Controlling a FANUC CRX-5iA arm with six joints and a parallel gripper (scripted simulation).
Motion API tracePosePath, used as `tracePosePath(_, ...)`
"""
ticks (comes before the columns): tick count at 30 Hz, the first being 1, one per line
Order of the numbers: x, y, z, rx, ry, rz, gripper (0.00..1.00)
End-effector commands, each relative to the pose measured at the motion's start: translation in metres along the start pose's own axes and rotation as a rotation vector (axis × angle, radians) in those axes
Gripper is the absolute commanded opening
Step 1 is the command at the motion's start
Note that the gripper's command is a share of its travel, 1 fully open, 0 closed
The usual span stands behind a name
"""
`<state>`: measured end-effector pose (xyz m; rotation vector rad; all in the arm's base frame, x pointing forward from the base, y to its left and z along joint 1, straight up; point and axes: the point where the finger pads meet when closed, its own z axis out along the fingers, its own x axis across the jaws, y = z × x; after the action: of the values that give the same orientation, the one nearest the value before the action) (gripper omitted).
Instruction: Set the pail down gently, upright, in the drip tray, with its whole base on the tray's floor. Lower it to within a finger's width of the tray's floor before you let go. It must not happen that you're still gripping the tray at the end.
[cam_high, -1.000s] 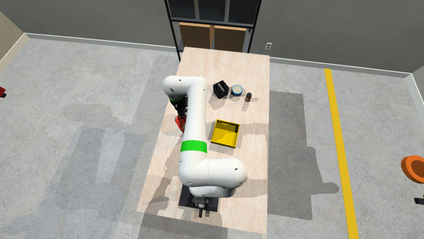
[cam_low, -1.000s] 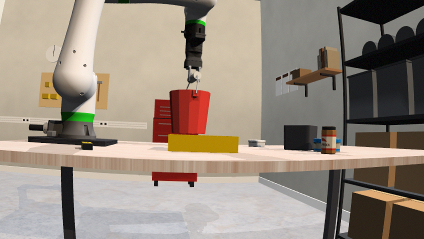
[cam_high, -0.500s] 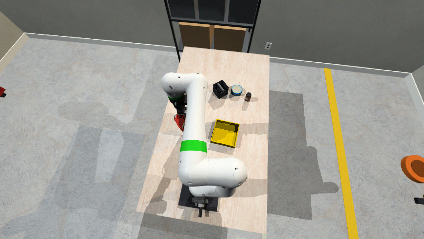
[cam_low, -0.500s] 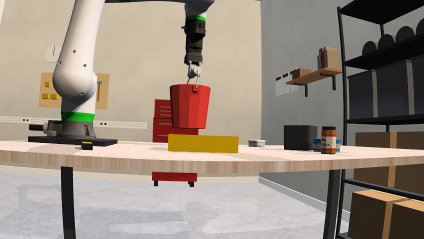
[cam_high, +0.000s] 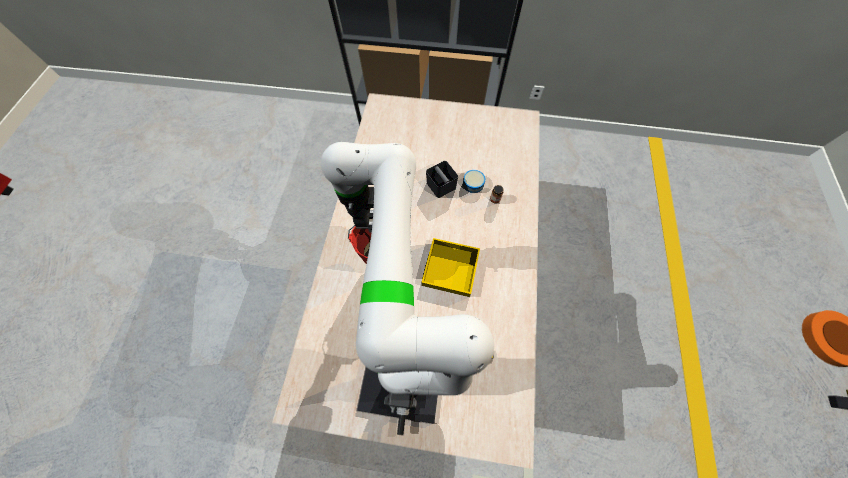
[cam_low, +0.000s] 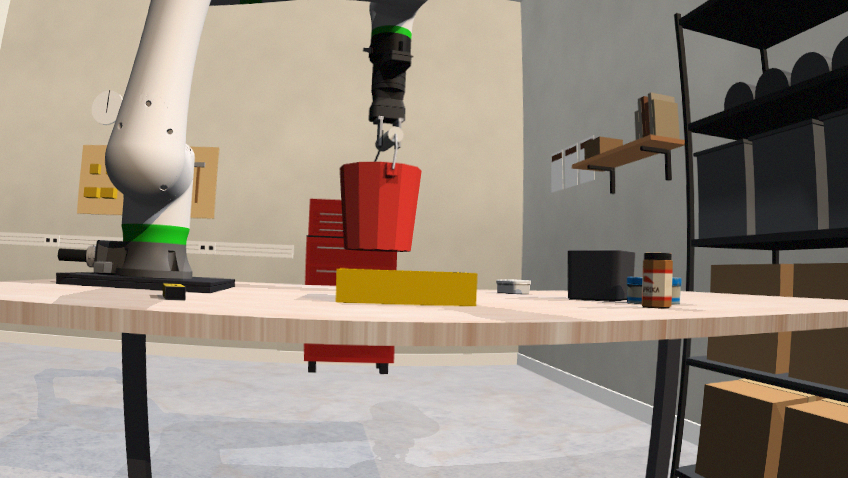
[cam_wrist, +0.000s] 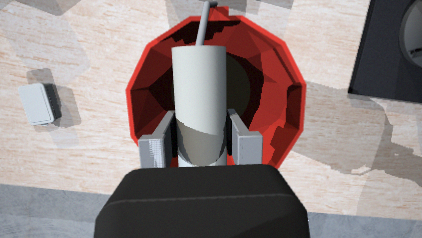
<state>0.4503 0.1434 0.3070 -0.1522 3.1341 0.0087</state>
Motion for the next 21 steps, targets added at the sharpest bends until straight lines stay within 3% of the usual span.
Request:
tracePosePath(1, -0.0002, 0.0002, -0.0027, -0.001, -0.002, 0.0, 0.0)
tracePosePath(21, -0.0002, 0.0002, -0.0047, -0.001, -0.002, 0.0, 0.0)
